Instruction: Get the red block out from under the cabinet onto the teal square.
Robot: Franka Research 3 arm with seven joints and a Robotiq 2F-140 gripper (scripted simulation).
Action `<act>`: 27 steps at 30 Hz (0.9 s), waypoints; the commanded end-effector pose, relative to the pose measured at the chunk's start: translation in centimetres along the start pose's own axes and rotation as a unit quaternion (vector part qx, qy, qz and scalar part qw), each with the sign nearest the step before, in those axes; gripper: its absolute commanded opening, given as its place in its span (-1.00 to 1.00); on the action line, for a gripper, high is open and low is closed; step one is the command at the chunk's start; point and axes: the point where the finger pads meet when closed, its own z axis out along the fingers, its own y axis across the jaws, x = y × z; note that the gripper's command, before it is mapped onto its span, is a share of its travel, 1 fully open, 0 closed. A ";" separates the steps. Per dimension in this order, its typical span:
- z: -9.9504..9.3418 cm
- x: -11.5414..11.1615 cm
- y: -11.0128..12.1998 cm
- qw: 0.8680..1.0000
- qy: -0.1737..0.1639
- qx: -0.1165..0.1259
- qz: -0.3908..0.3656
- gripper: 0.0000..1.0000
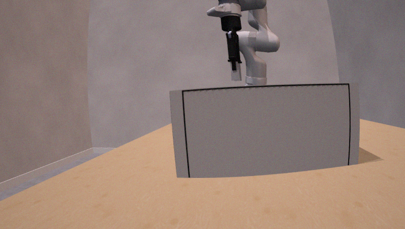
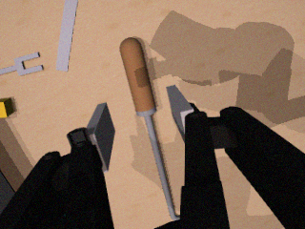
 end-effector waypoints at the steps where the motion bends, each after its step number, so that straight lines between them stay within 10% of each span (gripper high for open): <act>1: 0.1 0.0 0.0 1.000 -0.001 0.000 0.005 -0.31; 27: 4.3 0.0 0.0 1.000 -0.001 0.000 0.005 -0.31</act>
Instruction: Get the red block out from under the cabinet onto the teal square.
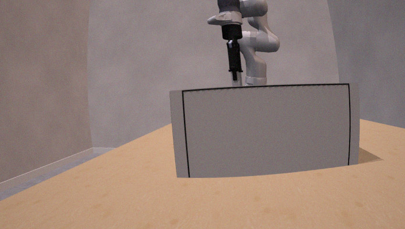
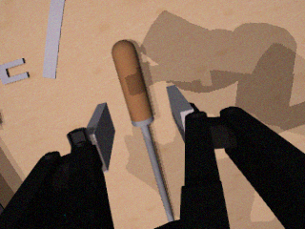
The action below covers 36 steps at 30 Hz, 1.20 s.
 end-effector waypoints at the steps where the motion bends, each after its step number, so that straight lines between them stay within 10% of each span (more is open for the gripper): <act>1: 0.8 -0.1 -0.5 1.000 0.000 0.008 -0.003 -0.31; 36: 8.8 -0.1 -0.7 1.000 0.000 0.008 -0.003 -0.31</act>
